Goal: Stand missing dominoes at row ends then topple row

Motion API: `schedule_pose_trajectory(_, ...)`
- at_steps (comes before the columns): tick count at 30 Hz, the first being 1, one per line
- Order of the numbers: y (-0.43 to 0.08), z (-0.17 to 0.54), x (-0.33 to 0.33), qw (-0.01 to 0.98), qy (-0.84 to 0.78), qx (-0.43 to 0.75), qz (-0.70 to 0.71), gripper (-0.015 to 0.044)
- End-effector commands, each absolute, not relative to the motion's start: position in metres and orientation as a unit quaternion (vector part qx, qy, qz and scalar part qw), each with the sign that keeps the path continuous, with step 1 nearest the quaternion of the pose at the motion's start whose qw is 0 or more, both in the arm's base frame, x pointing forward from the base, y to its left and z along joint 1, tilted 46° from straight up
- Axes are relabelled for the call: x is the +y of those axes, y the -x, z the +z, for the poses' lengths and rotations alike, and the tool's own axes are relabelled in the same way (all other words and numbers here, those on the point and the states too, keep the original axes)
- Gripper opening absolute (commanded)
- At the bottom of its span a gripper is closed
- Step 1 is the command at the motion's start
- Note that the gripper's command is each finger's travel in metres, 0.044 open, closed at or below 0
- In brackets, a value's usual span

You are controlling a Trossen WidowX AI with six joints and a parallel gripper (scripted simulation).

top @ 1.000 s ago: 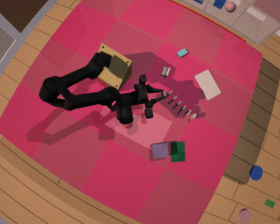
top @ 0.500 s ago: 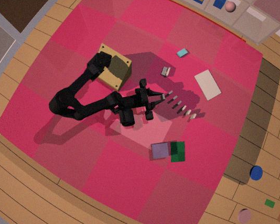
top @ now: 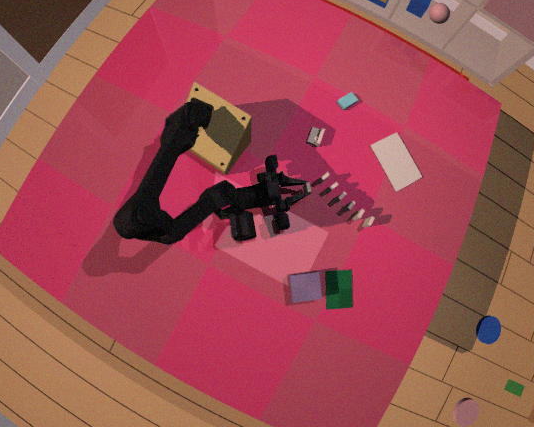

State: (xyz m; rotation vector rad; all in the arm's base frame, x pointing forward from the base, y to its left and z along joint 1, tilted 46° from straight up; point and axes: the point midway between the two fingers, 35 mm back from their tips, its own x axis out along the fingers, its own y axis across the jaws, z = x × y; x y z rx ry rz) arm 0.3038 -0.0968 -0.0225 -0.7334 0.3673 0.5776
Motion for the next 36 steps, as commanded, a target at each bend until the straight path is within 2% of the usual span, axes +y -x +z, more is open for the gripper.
schedule_pose_trajectory(1, -0.301, -0.031, -0.106, 0.878, 0.353, 0.171, 0.274, 0.0107)
schedule_pose_trajectory(13, -0.301, -0.033, -0.107, 0.878, 0.353, 0.171, 0.274, 0.0107)
schedule_pose_trajectory(26, -0.301, -0.033, -0.107, 0.878, 0.353, 0.171, 0.274, 0.0440)
schedule_pose_trajectory(36, -0.306, 0.002, -0.072, 0.879, 0.350, 0.173, 0.273, 0.0440)
